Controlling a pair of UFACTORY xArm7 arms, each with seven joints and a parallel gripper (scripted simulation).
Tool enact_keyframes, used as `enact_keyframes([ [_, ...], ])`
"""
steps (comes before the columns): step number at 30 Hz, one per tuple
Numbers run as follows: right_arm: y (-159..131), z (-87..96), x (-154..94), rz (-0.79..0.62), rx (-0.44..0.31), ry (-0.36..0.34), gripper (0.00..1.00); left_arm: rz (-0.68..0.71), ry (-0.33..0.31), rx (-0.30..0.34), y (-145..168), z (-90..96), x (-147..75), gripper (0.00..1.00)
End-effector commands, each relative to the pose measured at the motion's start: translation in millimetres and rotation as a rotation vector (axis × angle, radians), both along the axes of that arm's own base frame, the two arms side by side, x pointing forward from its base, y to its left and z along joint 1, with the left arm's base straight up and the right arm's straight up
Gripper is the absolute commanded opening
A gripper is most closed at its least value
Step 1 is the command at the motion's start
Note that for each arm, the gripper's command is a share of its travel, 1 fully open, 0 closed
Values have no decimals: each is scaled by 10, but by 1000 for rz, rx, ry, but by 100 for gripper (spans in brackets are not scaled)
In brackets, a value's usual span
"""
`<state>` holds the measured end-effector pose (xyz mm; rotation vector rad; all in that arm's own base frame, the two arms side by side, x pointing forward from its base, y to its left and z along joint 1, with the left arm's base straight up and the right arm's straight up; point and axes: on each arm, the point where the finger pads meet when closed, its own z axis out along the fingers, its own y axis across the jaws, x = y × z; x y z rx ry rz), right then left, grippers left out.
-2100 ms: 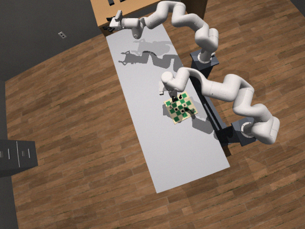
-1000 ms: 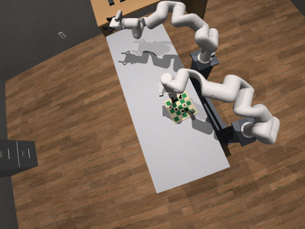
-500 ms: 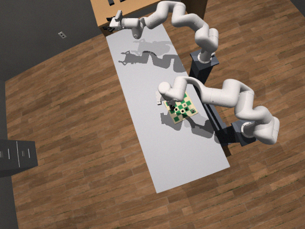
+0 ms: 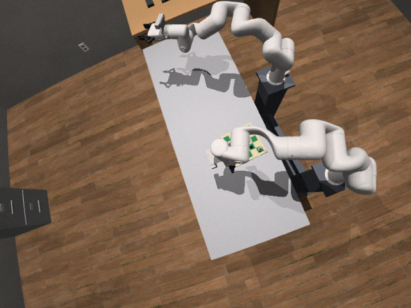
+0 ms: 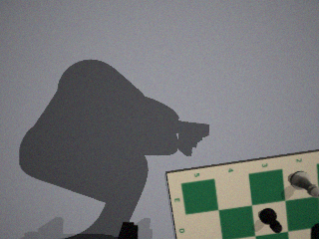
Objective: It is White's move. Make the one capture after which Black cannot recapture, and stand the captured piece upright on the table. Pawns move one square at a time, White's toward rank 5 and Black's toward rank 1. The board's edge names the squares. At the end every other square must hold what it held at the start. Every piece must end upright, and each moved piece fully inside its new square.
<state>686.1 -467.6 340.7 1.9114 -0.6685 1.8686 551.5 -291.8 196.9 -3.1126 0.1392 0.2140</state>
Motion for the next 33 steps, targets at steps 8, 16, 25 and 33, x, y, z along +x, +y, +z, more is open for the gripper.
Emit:
enact_keyframes([
  [8,0,35,0,0,-3,-4,100,158,-19,-11,1167,174,338,100],
  [16,0,35,0,0,-3,-4,100,280,-30,-13,2079,274,406,100],
  [25,0,35,0,0,-3,-4,100,414,-41,-14,3054,370,311,100],
  [33,0,35,0,0,-3,-4,100,540,-53,-12,3925,449,67,100],
])
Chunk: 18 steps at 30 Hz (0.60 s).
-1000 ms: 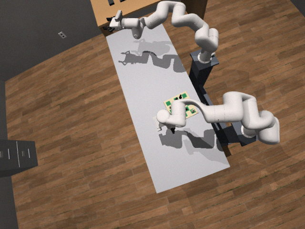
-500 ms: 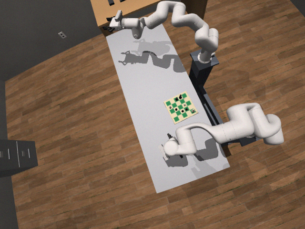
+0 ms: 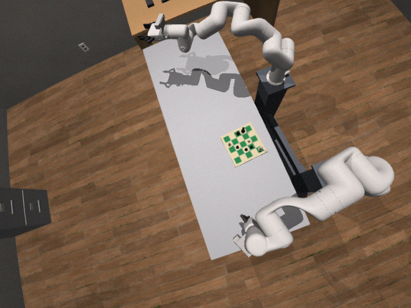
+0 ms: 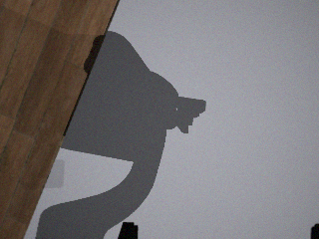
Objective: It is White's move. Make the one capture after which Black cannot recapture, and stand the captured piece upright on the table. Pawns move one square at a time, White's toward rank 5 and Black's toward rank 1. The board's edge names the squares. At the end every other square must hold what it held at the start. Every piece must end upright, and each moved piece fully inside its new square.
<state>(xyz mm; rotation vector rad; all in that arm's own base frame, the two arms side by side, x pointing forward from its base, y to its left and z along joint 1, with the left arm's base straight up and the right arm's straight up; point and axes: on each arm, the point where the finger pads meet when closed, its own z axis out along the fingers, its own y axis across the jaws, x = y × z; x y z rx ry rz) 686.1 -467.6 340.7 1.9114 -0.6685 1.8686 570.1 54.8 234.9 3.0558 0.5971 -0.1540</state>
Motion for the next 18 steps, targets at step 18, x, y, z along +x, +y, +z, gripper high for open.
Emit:
enact_keyframes([
  [18,0,35,0,0,-3,-4,100,353,-35,13,2149,201,-1163,100],
])
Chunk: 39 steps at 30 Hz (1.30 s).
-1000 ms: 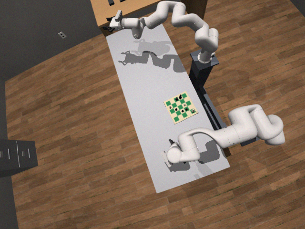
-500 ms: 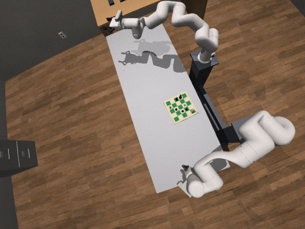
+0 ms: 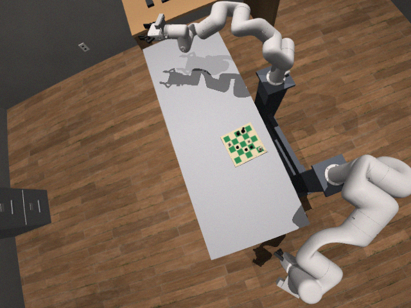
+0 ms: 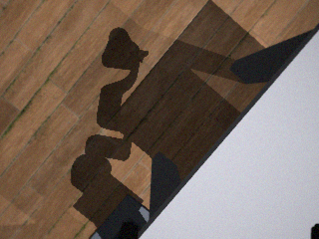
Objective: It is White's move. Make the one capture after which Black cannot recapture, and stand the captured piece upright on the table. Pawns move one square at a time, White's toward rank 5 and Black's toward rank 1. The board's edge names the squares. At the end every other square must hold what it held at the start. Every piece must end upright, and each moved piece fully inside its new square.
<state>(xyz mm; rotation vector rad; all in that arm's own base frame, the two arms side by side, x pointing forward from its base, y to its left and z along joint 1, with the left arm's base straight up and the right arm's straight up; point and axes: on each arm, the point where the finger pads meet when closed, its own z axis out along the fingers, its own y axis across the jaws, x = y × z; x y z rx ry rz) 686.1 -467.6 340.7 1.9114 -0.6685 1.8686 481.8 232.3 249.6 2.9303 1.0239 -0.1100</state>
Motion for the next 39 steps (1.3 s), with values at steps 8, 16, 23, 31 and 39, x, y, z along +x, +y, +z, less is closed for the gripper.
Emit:
enact_keyframes([
  [8,0,35,0,0,-3,-4,100,191,-18,15,927,89,-892,100],
  [16,0,35,0,0,-3,-4,100,326,-24,24,1381,109,-1622,100],
  [23,0,35,0,0,-3,-4,100,418,-27,32,1603,113,-2143,100],
  [31,0,35,0,0,-3,-4,100,564,-30,45,1811,102,-2994,100],
  [39,0,35,0,0,-3,-4,100,662,-30,55,1853,83,-3559,100],
])
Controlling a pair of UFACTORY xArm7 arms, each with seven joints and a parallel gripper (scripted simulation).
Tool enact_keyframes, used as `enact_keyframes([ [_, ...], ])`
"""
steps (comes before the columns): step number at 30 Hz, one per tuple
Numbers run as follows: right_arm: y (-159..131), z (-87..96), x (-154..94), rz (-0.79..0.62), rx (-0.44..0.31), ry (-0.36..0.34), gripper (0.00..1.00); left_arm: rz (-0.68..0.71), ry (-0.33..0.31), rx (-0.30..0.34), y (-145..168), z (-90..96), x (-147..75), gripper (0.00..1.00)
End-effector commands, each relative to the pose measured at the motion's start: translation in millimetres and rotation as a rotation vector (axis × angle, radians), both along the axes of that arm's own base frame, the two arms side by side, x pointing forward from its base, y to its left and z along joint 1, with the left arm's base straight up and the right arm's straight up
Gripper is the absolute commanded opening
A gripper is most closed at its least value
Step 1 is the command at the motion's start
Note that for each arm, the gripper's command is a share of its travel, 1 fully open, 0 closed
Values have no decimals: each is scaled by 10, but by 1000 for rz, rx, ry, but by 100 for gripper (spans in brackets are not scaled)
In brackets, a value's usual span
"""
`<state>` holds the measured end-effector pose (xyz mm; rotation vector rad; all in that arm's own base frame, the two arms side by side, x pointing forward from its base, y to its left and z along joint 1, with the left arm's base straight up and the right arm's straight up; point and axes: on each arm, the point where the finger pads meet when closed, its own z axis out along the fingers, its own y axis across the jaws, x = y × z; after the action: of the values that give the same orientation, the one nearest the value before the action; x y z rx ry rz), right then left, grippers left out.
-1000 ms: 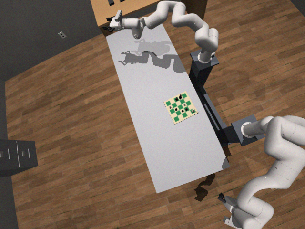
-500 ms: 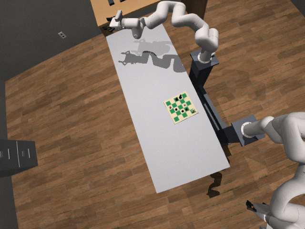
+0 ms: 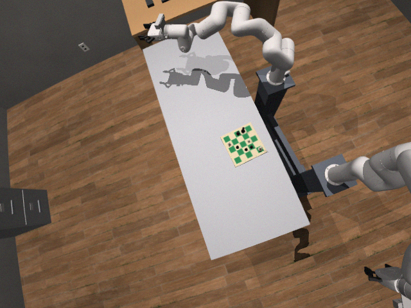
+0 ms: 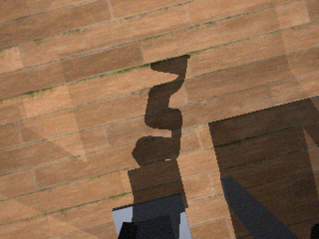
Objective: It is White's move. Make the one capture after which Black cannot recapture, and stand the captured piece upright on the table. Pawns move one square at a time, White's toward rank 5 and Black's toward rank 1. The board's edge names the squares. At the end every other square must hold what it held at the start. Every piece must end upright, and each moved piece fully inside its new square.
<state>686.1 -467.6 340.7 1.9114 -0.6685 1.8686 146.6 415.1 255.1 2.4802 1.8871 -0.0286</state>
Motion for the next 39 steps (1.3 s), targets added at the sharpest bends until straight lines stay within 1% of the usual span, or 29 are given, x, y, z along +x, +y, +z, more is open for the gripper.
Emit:
enact_keyframes([
  [1,0,35,0,0,-3,-4,100,48,-1,14,24,24,-290,100],
  [8,0,35,0,0,-3,-4,100,137,1,21,-13,-2,-783,100],
  [15,0,35,0,0,-3,-4,100,199,2,26,-73,-26,-1116,100],
  [17,0,35,0,0,-3,-4,100,199,2,26,-73,-26,-1116,100],
  [22,0,35,0,0,-3,-4,100,228,3,28,-110,-38,-1266,100],
  [27,0,35,0,0,-3,-4,100,246,4,30,-135,-46,-1357,100],
  [39,0,35,0,0,-3,-4,100,256,4,31,-151,-51,-1411,100],
])
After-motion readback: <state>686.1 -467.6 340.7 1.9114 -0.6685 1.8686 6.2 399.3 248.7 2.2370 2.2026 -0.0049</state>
